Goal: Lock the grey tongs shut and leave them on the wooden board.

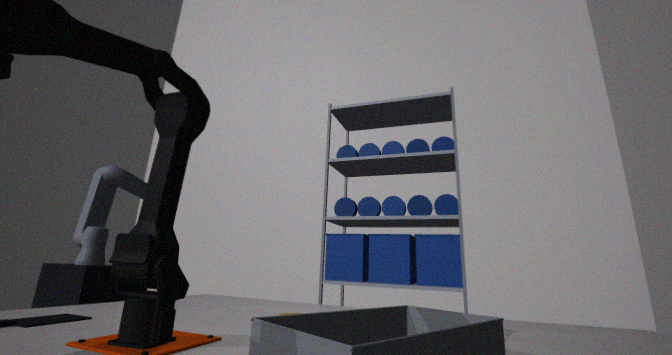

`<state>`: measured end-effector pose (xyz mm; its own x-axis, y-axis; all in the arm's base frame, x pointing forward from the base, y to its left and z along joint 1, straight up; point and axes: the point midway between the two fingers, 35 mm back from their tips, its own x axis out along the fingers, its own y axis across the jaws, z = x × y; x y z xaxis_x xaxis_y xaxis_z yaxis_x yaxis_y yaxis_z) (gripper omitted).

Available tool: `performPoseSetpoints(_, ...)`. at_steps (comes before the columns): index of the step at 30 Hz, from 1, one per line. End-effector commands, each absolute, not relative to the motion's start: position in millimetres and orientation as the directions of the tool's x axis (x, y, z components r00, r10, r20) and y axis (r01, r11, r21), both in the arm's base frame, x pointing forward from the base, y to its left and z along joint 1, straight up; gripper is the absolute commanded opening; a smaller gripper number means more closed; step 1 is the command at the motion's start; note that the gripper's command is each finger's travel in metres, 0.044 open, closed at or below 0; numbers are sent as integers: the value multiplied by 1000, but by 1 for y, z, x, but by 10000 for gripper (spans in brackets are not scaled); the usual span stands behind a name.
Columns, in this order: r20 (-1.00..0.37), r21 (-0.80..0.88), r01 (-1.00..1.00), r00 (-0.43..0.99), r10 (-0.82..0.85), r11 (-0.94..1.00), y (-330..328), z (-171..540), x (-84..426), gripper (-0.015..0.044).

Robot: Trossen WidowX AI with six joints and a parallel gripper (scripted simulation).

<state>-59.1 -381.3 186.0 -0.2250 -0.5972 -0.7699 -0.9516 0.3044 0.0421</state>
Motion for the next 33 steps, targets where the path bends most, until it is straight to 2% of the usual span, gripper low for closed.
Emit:
performPoseSetpoints(1,-794,33,-952,-210,-571,305,-385,192,-60,-150)
performPoseSetpoints(33,-981,19,-946,-80,-176,323,-376,196,-62,-150)
